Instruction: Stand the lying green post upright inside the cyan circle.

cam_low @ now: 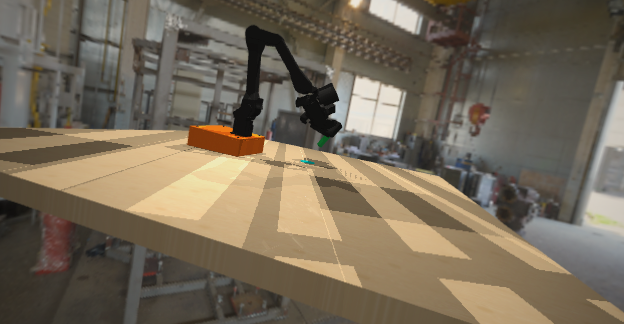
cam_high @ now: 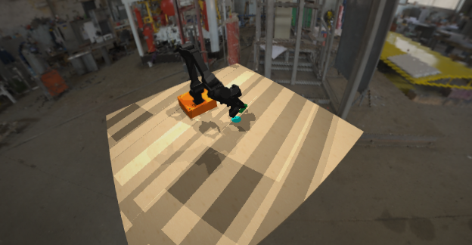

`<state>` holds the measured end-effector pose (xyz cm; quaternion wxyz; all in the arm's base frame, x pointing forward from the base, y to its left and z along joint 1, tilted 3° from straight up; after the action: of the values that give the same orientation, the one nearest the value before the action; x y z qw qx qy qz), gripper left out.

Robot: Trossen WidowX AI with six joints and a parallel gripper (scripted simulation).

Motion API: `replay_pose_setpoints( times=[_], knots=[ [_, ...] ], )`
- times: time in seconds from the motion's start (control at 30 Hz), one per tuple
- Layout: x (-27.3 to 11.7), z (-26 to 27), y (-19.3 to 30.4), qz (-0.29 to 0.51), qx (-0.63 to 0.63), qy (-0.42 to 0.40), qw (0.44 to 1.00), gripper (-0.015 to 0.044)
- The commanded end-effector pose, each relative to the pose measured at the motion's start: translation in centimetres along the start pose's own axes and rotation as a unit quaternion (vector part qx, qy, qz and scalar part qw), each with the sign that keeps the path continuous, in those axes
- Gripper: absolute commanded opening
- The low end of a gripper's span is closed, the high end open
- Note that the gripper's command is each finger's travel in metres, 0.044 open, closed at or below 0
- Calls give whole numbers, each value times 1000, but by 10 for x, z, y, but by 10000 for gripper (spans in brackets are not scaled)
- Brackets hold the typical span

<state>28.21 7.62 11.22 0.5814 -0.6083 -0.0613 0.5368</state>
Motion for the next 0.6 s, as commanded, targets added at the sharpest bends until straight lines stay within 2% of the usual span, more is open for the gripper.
replay_pose_setpoints(
  times=[0.0, 0.57],
  knots=[
    [-2, 0, 2, -14, 1, -4, 1000, 23],
    [-10, -1, 8, -66, -10, -19, 998, 23]
  ],
)
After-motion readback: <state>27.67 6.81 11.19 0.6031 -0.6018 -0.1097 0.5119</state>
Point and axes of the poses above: the point midway between the two fingers, 35 mm back from their tips, its own x axis out along the fingers, its own z axis across the jaws, y = z × x, the point moved 4 cm from there along -x, back along the fingers, and after that the axes turned 10 degrees about x, right-handed, at the moved point
